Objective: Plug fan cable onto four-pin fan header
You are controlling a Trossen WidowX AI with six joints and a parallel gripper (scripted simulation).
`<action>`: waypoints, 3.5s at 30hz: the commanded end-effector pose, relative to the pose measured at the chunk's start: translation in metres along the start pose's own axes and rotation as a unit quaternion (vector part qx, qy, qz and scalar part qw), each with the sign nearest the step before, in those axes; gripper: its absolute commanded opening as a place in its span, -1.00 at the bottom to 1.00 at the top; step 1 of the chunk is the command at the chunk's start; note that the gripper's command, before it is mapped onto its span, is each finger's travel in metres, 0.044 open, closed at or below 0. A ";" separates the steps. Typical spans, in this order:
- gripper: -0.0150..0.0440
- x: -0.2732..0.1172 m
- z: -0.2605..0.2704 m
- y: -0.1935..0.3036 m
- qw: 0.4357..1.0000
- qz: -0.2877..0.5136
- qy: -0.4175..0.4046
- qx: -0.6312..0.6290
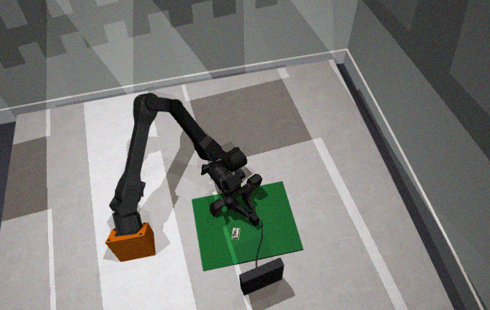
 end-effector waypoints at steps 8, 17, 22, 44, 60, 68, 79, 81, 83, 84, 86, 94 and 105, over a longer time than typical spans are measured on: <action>-0.14 0.000 0.000 0.000 1.000 0.000 0.000 0.000; -0.02 0.000 0.000 0.000 1.000 0.000 0.000 0.000; -0.02 0.000 0.000 0.000 1.000 0.000 0.000 0.000; -0.02 -0.025 0.004 -0.009 1.000 0.001 0.000 0.000; -0.02 -0.073 0.005 -0.028 1.000 0.001 0.000 0.001; -0.02 -0.096 0.002 -0.040 1.000 0.001 0.000 0.001; 0.78 -0.085 0.002 -0.051 0.996 0.058 0.059 -0.037; 0.96 -0.081 0.002 -0.053 0.993 0.075 0.073 -0.046; 1.00 -0.077 0.002 -0.056 0.990 0.092 0.086 -0.055; 1.00 -0.075 0.002 -0.057 0.989 0.101 0.093 -0.058; 1.00 -0.072 0.002 -0.060 0.985 0.119 0.104 -0.066; 1.00 -0.059 0.002 -0.071 0.966 0.197 0.142 -0.090; 1.00 -0.046 0.001 -0.089 0.930 0.310 0.167 -0.107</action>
Point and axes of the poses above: the point midway between the two fingers, 35 mm back from their tips, its own x axis out along the fingers, its own z axis across the jaws, y = z × x, the point moved 7 cm from there along -x, back along the fingers, and after that the axes turned 2 degrees about x, right-handed, at the moved point
